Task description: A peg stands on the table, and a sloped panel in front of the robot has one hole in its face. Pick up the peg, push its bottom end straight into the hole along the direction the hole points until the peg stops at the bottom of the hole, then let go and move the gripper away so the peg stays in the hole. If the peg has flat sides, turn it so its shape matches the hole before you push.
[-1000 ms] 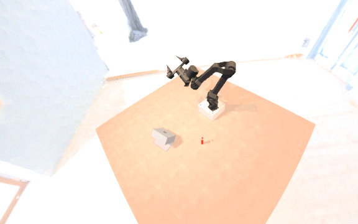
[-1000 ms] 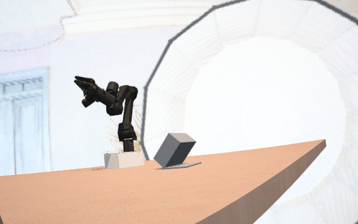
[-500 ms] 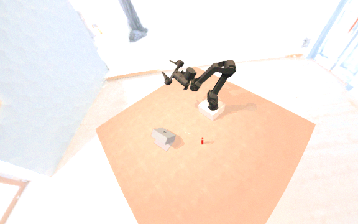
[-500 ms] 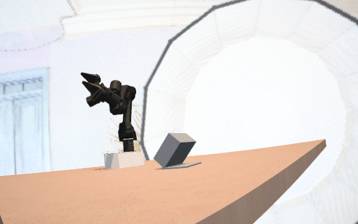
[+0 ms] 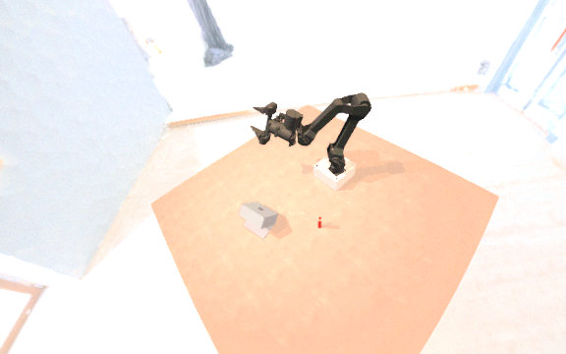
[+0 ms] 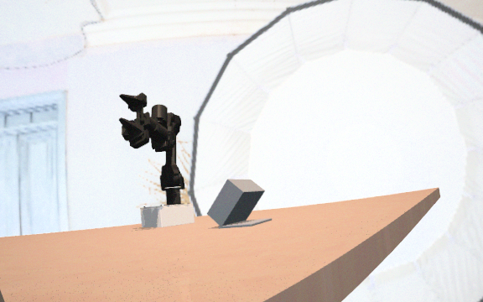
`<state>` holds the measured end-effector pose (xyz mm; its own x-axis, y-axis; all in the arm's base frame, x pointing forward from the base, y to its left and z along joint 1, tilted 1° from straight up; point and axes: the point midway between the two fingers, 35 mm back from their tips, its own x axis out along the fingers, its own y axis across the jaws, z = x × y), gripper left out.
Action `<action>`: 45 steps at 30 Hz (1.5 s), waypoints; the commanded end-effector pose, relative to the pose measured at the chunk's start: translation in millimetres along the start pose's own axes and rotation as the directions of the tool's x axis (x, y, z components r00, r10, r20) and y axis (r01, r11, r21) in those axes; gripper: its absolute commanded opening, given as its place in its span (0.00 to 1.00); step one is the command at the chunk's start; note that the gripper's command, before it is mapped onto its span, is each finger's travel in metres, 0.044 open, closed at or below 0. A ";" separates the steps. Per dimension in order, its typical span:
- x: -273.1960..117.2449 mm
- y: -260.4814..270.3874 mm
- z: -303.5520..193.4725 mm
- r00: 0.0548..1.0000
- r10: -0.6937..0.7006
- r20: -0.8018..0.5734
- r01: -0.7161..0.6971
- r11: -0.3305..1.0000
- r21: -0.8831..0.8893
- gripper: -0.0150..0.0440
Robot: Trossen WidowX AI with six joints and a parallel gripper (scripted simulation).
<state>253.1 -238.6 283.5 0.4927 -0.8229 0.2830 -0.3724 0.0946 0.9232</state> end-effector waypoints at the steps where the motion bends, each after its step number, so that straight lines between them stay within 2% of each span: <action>1: 2.0 -9.8 -14.5 0.998 -0.047 -0.040 0.043 0.995 -0.094 1.00; 11: -3.7 -37.5 -50.4 0.973 -0.181 -0.140 0.119 0.922 -0.369 1.00; 22: -17.5 -64.8 -87.1 0.918 -0.318 -0.239 0.096 0.761 -0.642 1.00; 34: -39.9 -94.8 -121.3 0.827 -0.463 -0.317 -0.038 0.518 -0.854 1.00; 45: -66.8 -118.8 -148.1 0.725 -0.583 -0.367 -0.247 0.277 -0.928 1.00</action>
<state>375.0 -120.5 196.9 0.8548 -0.4737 -0.2120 0.5125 0.7061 0.4886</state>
